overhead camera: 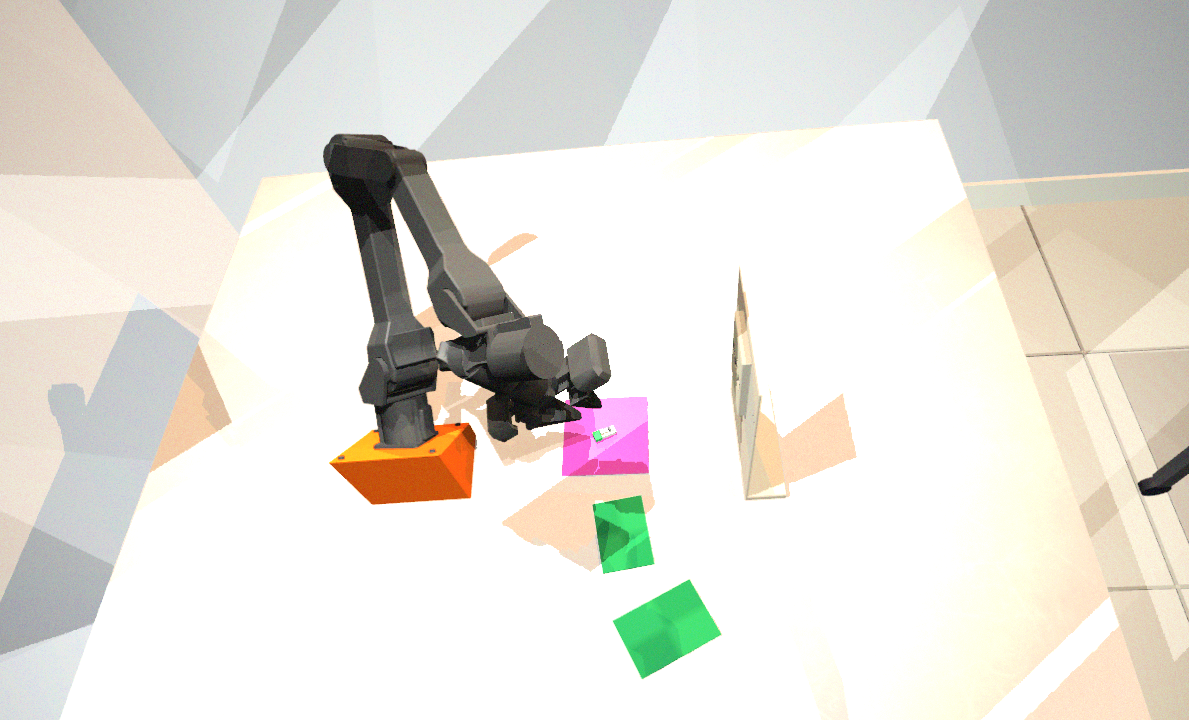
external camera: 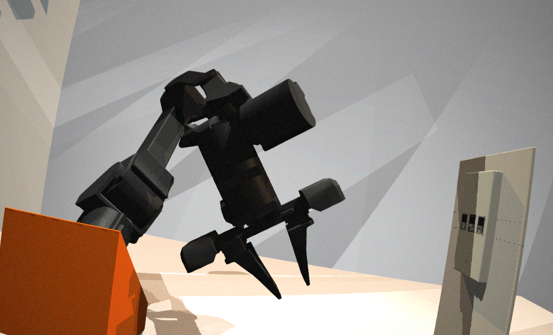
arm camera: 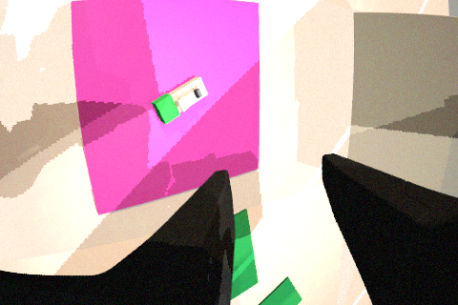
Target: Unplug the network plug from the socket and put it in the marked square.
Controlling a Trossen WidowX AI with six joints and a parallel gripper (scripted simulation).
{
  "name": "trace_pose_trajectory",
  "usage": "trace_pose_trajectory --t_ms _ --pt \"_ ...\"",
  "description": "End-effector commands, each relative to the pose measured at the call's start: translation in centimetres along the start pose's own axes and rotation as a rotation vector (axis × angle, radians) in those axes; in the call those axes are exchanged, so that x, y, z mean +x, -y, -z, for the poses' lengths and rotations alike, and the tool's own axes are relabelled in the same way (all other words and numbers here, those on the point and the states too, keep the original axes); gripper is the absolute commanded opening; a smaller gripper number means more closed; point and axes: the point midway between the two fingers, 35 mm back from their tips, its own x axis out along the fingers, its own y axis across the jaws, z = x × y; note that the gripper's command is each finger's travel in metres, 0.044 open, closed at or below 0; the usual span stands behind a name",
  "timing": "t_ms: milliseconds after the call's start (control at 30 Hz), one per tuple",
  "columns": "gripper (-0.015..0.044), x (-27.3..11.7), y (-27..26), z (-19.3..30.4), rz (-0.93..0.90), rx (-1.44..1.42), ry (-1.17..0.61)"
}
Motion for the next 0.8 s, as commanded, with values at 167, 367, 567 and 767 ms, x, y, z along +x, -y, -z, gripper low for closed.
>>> trace_pose_trajectory --t_ms 167,367,567,767 --pt "0.0156 -0.9 0.6 -0.2 0.008 -0.006 0.005" --pt "0.0156 -1.5 0.9 -0.3 0.011 -0.005 0.007" --pt "0.0156 -2.1 1.2 -0.4 0.014 -0.005 0.01" --pt "0.0156 -2.7 1.4 -0.6 0.017 -0.004 0.013"
